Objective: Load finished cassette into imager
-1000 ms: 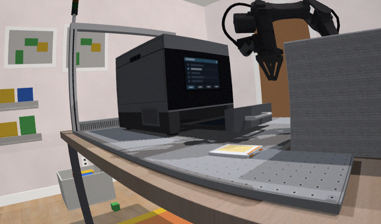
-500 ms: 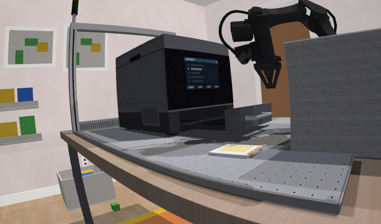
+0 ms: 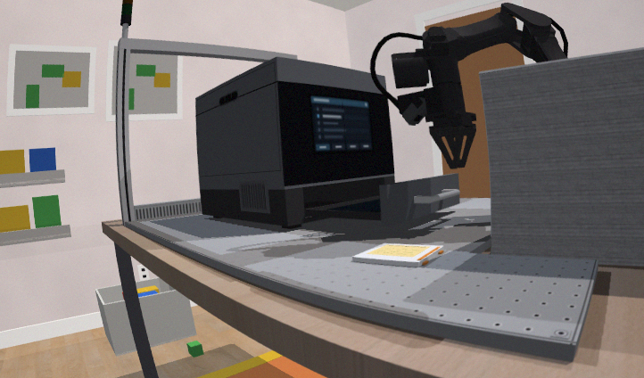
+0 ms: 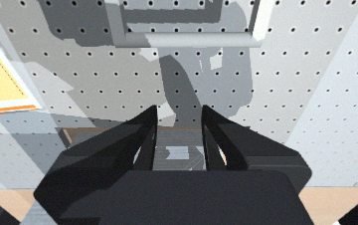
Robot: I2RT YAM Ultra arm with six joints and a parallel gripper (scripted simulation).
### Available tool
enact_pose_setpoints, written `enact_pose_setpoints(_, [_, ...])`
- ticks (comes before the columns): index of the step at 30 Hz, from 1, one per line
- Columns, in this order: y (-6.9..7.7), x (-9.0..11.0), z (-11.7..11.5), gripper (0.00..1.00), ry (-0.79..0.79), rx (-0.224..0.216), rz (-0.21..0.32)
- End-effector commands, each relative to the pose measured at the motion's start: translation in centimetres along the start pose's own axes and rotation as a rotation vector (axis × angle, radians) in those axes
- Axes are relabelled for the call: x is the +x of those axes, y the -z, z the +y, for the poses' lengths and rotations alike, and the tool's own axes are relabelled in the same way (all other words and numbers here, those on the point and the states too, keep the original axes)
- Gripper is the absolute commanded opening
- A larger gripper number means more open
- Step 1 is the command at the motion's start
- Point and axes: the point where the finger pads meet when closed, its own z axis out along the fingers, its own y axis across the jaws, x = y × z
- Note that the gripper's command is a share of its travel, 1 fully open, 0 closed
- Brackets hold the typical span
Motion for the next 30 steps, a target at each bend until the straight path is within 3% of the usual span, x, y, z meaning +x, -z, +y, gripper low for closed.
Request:
enact_pose_setpoints(1, [1.38, -1.22, 0.29, 0.35, -0.008, -0.024, -0.069])
enact_pose_setpoints(30, [1.36, -1.05, 0.25, 0.35, -0.003, -0.024, -0.063])
